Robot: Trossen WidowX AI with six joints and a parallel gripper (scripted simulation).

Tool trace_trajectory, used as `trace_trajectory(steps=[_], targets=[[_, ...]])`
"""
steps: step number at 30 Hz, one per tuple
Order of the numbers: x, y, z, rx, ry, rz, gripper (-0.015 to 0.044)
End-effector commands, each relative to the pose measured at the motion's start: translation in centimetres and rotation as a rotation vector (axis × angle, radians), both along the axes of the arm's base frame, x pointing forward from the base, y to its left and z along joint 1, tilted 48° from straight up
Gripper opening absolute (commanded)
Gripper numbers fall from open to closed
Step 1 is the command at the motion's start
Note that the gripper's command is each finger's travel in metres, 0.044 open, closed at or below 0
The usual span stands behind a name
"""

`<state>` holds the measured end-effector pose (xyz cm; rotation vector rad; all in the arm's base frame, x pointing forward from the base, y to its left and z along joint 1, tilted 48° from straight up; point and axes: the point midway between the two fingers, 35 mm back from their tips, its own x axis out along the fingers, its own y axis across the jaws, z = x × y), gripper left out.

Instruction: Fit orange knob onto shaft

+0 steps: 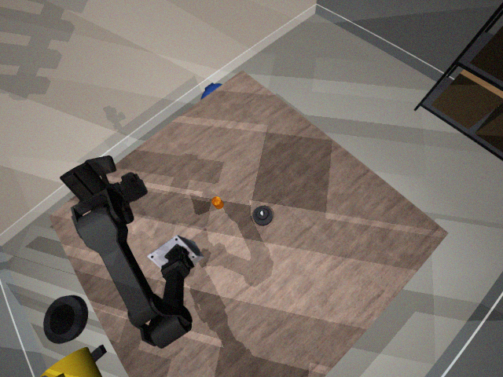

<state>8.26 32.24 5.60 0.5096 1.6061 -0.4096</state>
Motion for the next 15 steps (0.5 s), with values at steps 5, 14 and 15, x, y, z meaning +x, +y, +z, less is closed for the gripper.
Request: trace_trajectory(steps=[5,14,15], targets=[[8.8,-7.4,-5.9,-0.299,-0.116,-0.391,0.044],[14.7,-20.5,-11.0,-0.709,-0.242,-0.791,0.044],[14.9,-22.1,-11.4,-0.756,-0.255,-0.828,0.044]])
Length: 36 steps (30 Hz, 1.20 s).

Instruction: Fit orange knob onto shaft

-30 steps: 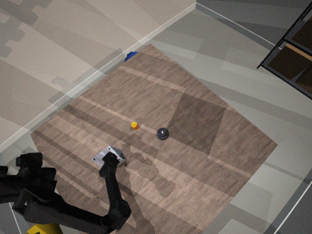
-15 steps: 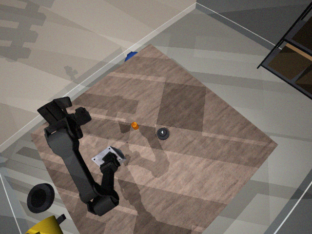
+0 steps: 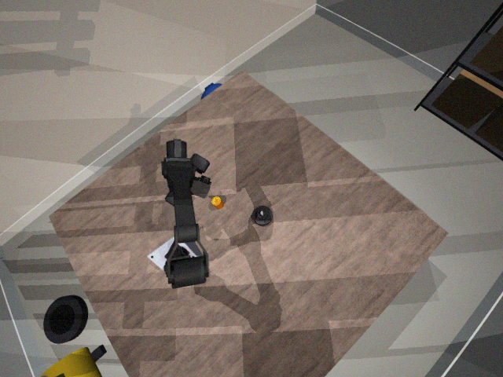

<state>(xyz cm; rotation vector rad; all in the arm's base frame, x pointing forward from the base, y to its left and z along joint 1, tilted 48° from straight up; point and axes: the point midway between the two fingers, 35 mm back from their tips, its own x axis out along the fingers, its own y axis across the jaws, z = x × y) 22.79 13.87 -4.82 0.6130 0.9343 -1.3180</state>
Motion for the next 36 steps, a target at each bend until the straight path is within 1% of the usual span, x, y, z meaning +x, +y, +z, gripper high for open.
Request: trace_trajectory(steps=[1,3,5,9,12,36], targets=[[0.5,-5.2,-1.4,-0.157,-0.016,-0.131,0.044],[0.6,-7.9,-2.0,-0.239,-0.027,-0.196,0.044],[1.3,-8.5,-2.6,-0.264,-0.03,-0.215,0.044],[1.3,-8.8,-2.8,-0.268,-0.031,-0.218,0.044],[0.9,-11.1,-4.7,-0.269,-0.031,-0.218,0.044],[0.6,-14.0,-7.4,-0.269,-0.031,-0.217,0.044]])
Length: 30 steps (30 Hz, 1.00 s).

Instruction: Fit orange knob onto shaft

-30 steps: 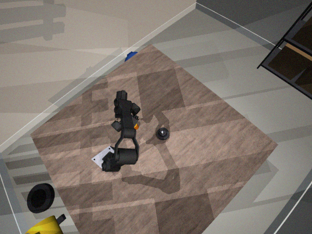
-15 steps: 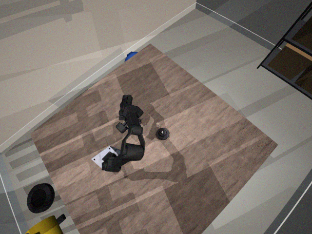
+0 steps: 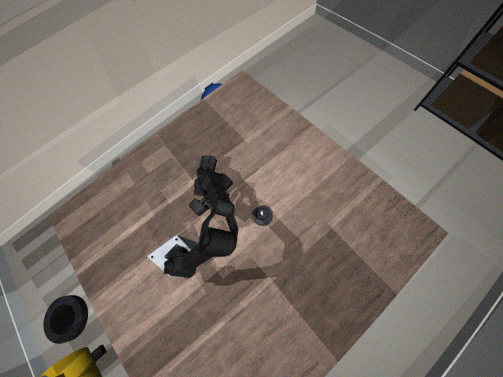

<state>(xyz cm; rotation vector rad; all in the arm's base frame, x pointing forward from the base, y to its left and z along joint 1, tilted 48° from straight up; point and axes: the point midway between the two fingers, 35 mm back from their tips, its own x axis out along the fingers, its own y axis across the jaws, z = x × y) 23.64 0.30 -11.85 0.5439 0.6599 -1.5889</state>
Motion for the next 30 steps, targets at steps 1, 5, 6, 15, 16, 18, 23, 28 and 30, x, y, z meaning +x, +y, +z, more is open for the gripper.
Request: trace_trajectory(steps=[1,5,6,15,16,18,23,28,30], targets=[[-0.2,-0.6,-0.4,-0.004,0.008,0.001,0.044],[-0.3,-1.1,-0.9,-0.004,0.008,0.001,0.044],[-0.3,-1.2,-1.0,-0.004,0.008,0.001,0.044],[-0.5,-2.3,-1.9,-0.005,0.01,0.002,0.044],[-0.5,-2.4,-2.0,-0.005,0.01,0.001,0.044],[-0.6,-2.6,-2.3,-0.006,0.009,0.001,0.044],[-0.7,-3.2,-2.7,-0.007,0.009,0.001,0.044],[-0.9,-3.8,-3.2,-0.009,0.009,0.0,0.044],[-0.9,-3.9,-3.3,-0.009,0.009,0.0,0.044]])
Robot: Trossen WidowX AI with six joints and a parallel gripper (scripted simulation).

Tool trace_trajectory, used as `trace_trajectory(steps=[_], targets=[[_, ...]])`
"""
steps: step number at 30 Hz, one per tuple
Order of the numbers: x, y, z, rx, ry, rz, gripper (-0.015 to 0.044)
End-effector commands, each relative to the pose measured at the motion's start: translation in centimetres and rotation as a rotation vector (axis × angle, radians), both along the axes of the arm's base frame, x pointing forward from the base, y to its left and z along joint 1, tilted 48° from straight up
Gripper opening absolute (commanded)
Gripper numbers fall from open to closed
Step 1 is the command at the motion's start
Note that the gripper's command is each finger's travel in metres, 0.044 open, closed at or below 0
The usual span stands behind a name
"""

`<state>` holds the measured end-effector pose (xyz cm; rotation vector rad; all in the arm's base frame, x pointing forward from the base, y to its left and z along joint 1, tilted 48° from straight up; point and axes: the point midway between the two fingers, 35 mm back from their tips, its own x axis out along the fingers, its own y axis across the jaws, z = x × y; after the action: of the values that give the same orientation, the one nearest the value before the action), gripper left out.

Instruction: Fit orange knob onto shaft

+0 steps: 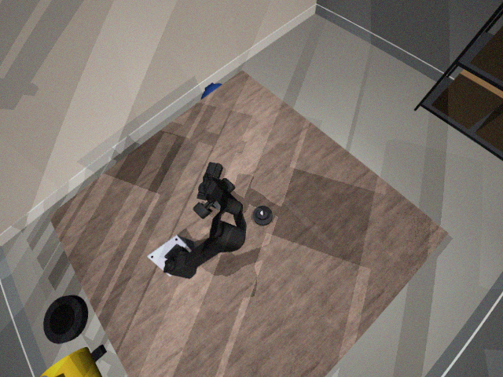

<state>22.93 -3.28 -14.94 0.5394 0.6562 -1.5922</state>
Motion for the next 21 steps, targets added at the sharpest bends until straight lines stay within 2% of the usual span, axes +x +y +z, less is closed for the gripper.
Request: trace_trajectory(steps=[1,9,16,21], targets=[[-0.2,-0.3,-0.2,-0.004,0.007,0.001,0.0414],[-0.2,-0.3,-0.2,-0.004,0.007,0.001,0.0204],[-0.2,-0.3,-0.2,-0.004,0.007,0.001,0.0157],[0.4,1.0,0.8,0.002,0.006,0.003,0.0026]])
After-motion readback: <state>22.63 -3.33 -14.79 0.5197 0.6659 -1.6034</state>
